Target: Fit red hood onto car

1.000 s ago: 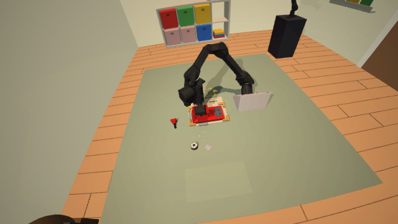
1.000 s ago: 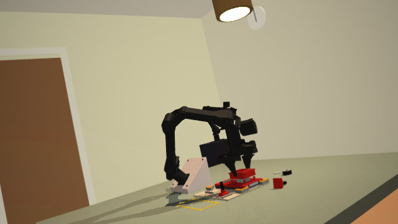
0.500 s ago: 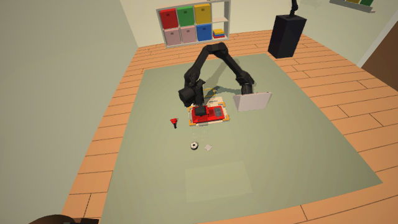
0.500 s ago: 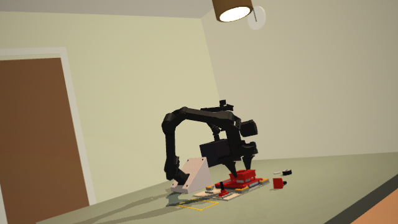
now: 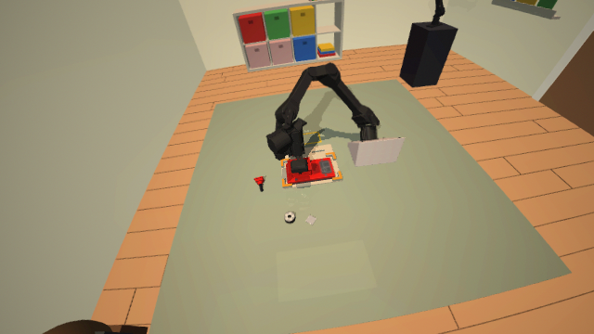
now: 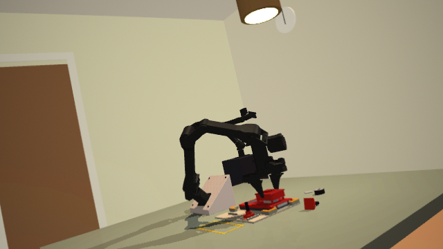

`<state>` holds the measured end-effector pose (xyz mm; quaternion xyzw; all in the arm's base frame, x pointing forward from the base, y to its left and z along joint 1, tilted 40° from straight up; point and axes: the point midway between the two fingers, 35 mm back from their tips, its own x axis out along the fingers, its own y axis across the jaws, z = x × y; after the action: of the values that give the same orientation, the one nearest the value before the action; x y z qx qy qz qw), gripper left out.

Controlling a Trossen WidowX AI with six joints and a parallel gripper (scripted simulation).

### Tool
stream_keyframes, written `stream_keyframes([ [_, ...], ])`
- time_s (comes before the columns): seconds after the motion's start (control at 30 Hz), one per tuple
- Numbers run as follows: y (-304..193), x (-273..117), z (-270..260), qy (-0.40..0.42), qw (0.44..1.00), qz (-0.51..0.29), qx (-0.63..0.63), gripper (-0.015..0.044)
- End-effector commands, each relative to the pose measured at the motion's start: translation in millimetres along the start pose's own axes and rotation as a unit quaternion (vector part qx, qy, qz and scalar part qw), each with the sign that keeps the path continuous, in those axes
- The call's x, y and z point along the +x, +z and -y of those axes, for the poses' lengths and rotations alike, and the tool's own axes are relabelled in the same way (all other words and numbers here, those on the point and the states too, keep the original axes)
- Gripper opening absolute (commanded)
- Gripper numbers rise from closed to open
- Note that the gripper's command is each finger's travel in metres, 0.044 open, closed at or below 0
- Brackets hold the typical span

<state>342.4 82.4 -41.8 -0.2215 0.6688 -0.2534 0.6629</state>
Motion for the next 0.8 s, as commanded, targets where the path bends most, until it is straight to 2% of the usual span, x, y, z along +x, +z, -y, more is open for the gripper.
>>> stream_keyframes([
  [0.0,-0.5,3.1,0.9,-0.002,1.000,-0.001,-0.002,0.0000],
  [0.77,-0.1,-3.8,0.5,-0.001,1.000,-0.001,-0.001,0.0000],
])
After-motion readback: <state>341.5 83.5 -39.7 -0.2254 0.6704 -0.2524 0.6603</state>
